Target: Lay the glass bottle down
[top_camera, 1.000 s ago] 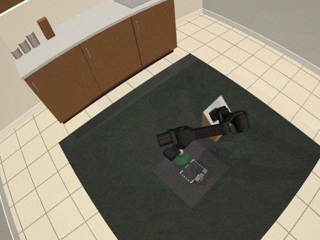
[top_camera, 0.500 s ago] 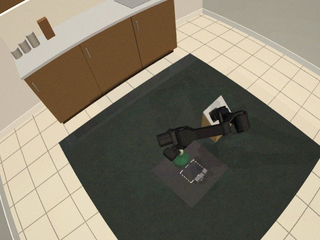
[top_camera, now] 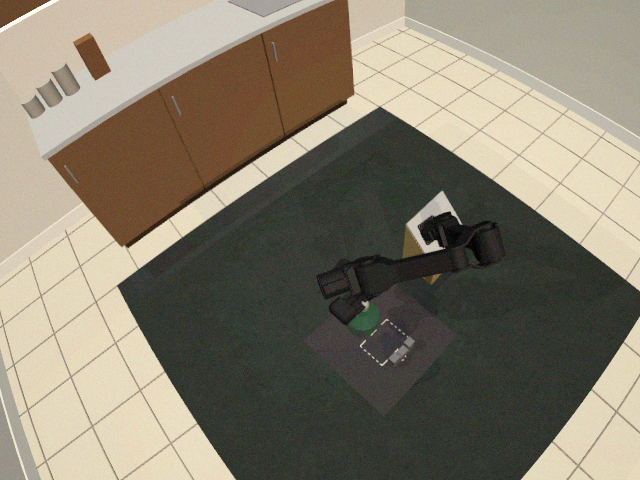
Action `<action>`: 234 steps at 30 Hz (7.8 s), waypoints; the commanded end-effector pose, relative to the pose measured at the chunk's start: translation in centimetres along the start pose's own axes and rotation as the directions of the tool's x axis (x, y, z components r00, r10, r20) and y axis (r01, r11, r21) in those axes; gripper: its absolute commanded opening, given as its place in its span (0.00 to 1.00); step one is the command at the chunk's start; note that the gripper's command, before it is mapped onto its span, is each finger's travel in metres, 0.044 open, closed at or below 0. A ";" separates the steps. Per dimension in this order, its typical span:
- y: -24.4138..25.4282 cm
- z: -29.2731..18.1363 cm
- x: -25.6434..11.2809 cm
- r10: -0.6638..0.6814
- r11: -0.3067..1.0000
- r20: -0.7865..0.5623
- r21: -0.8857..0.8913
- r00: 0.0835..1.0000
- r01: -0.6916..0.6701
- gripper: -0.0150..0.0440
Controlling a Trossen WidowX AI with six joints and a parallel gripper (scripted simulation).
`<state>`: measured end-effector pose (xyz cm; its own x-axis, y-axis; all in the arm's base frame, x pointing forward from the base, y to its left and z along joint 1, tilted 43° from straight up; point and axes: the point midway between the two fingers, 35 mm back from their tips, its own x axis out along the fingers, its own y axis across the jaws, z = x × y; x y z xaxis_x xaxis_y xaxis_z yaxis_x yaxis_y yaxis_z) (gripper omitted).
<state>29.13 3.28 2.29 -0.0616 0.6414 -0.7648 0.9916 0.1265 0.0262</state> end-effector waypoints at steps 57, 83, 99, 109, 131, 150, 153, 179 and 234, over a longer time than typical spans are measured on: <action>0.1 -4.7 -0.6 -0.022 0.999 0.095 0.025 0.995 0.020 0.46; 0.1 -6.4 -0.6 -0.028 0.999 0.145 0.043 0.989 0.022 0.46; 0.1 -7.5 -0.4 -0.030 0.998 0.176 0.055 0.984 0.021 0.46; 0.1 -8.2 -0.3 -0.030 0.998 0.196 0.063 0.980 0.018 0.46; 0.1 -9.9 0.1 -0.027 0.997 0.239 0.079 0.971 0.009 0.46; 0.1 -11.5 0.7 -0.023 0.996 0.274 0.092 0.961 -0.002 0.46; 0.1 -11.8 0.8 -0.023 0.996 0.278 0.094 0.960 -0.004 0.46; 0.0 -14.5 2.5 -0.012 0.994 0.300 0.107 0.954 -0.021 0.46; 0.0 -17.9 5.8 0.013 0.996 0.282 0.081 0.959 -0.037 0.46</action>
<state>26.77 20.41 9.60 -0.0133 0.4058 -0.9139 0.9990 0.0434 0.0047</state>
